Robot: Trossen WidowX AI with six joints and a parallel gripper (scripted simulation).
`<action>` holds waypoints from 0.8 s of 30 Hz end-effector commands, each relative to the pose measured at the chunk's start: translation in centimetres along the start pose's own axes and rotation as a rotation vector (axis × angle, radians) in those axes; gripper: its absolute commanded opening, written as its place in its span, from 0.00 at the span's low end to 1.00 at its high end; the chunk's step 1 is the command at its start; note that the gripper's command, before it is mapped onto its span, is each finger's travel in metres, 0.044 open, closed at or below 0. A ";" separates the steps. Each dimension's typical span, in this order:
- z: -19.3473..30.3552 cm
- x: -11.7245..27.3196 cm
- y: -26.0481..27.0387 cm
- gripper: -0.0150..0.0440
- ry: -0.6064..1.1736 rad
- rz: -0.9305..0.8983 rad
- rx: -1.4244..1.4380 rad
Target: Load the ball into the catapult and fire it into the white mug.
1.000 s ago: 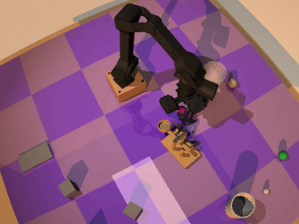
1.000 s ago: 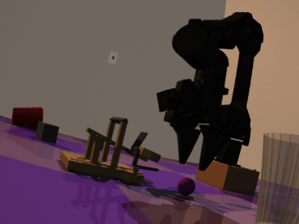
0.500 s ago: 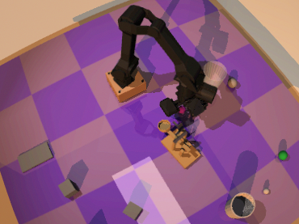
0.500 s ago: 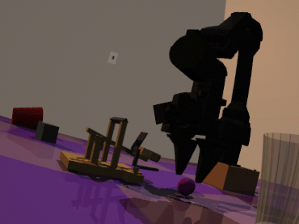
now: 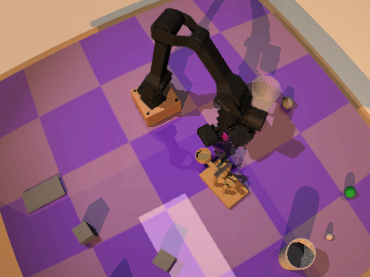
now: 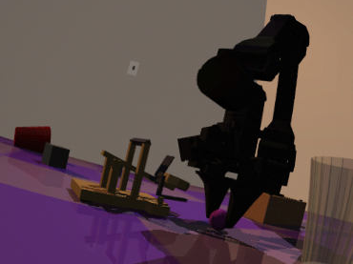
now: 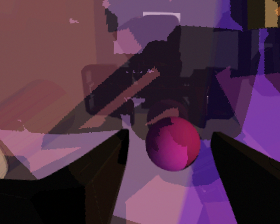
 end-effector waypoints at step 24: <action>-0.5 8.0 0.4 0.25 0.004 -0.001 -0.007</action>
Point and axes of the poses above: the point midway between the two fingers, 35 mm back from their tips, its own x axis back along the fingers, its own y axis across the jaws, z = x × y, the point moved 7 cm from there along x, back along the fingers, and after that the axes turned 10 degrees about x, right-handed, at the moved point
